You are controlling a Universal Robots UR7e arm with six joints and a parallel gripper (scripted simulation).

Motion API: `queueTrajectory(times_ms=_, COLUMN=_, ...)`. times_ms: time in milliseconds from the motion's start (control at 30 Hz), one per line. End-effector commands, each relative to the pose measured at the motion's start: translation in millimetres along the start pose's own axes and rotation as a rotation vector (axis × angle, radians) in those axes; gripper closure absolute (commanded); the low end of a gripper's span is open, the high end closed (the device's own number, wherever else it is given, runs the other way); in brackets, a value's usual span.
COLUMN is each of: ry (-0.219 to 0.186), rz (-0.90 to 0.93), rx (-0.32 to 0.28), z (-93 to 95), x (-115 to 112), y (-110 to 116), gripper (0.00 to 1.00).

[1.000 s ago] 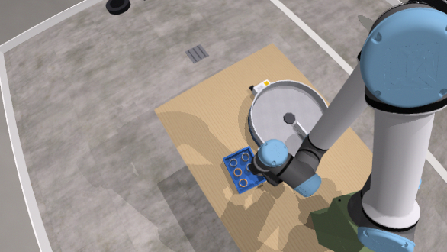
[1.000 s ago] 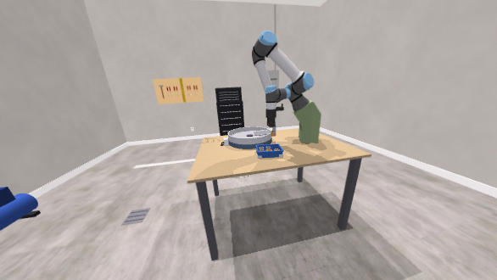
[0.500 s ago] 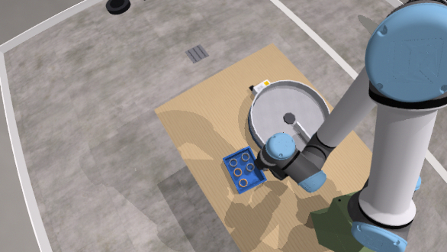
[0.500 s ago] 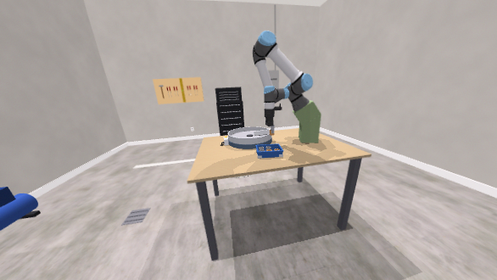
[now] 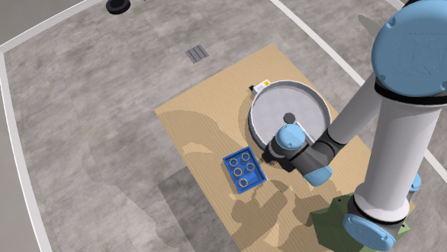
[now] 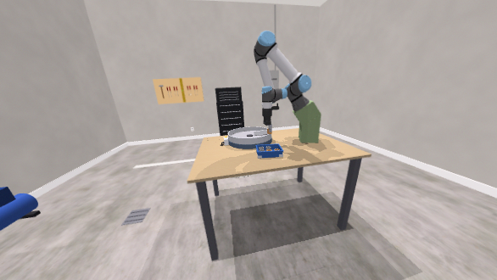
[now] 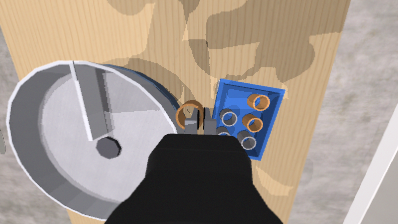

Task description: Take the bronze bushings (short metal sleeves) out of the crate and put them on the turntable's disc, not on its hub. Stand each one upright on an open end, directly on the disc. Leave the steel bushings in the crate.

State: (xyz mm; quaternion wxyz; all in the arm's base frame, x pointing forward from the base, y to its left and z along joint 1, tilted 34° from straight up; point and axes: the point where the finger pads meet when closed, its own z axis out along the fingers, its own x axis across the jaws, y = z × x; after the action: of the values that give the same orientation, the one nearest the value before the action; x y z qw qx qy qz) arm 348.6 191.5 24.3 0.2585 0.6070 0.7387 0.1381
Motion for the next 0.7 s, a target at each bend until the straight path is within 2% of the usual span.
queueTrajectory(times_ms=0, ry=0.006, rz=-0.005, rx=0.001, z=-0.4, x=-22.4, y=1.6, gripper=1.0)
queueTrajectory(times_ms=167, ry=0.006, rz=-0.005, rx=0.002, z=-0.2, x=-40.9, y=3.3, gripper=1.0)
queueTrajectory(times_ms=233, ry=0.006, rz=-0.005, rx=0.002, z=-0.2, x=-40.9, y=3.3, gripper=1.0)
queueTrajectory(times_ms=667, ry=0.006, rz=-0.005, rx=0.002, z=0.2, x=-90.2, y=9.0, gripper=1.0)
